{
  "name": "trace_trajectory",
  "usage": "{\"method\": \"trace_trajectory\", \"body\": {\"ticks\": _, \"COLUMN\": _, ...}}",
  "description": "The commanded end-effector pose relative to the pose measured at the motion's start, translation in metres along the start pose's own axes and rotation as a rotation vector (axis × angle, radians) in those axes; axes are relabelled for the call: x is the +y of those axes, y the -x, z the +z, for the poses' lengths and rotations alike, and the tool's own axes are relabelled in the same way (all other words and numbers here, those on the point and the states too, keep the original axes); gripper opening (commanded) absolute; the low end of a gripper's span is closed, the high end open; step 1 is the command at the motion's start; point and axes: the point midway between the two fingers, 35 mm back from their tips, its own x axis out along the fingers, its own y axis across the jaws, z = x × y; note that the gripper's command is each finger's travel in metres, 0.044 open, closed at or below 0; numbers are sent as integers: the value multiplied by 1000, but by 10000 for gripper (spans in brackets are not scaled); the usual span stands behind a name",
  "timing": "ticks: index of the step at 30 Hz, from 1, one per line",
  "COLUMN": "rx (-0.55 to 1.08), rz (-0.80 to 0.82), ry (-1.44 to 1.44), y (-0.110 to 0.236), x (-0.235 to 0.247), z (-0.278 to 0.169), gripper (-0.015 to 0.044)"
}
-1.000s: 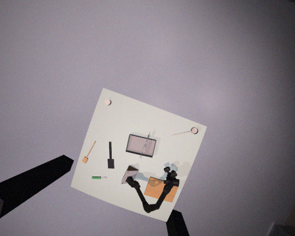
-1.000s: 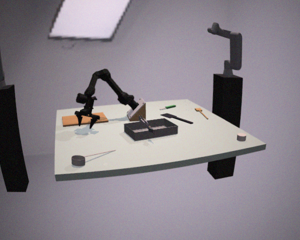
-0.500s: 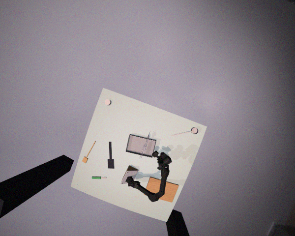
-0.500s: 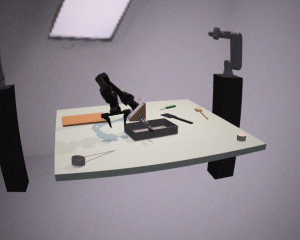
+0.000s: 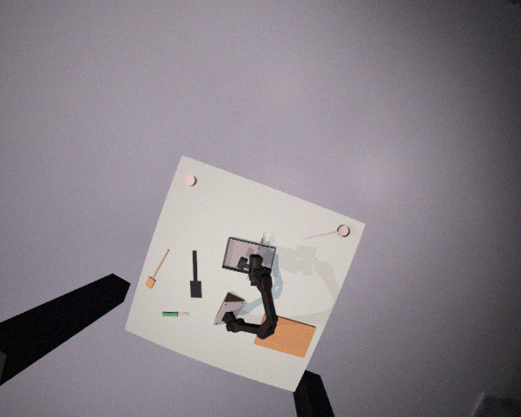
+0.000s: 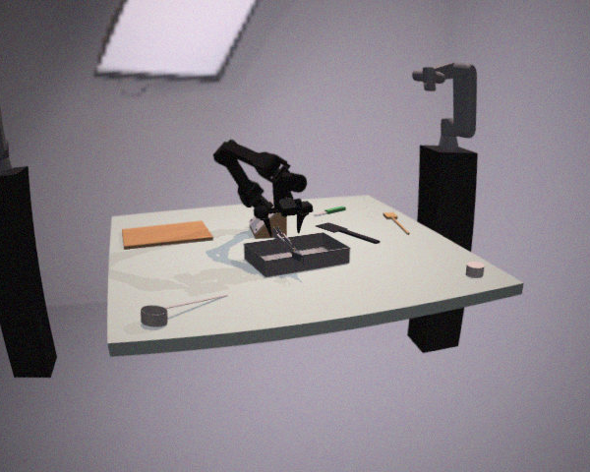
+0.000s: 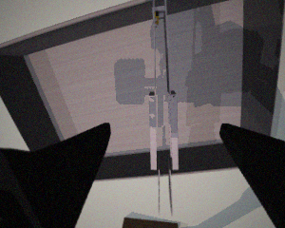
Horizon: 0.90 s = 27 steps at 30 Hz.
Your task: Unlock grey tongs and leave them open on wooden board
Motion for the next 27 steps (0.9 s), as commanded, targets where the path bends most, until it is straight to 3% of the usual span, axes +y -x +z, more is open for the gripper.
{"method": "trace_trajectory", "body": {"ticks": 1, "rx": 30, "rz": -55, "ry": 37, "y": 0, "x": 14, "z": -7, "gripper": 440}}
{"method": "trace_trajectory", "body": {"ticks": 27, "rx": 33, "rz": -52, "ry": 36, "y": -17, "x": 7, "z": 3, "gripper": 440}}
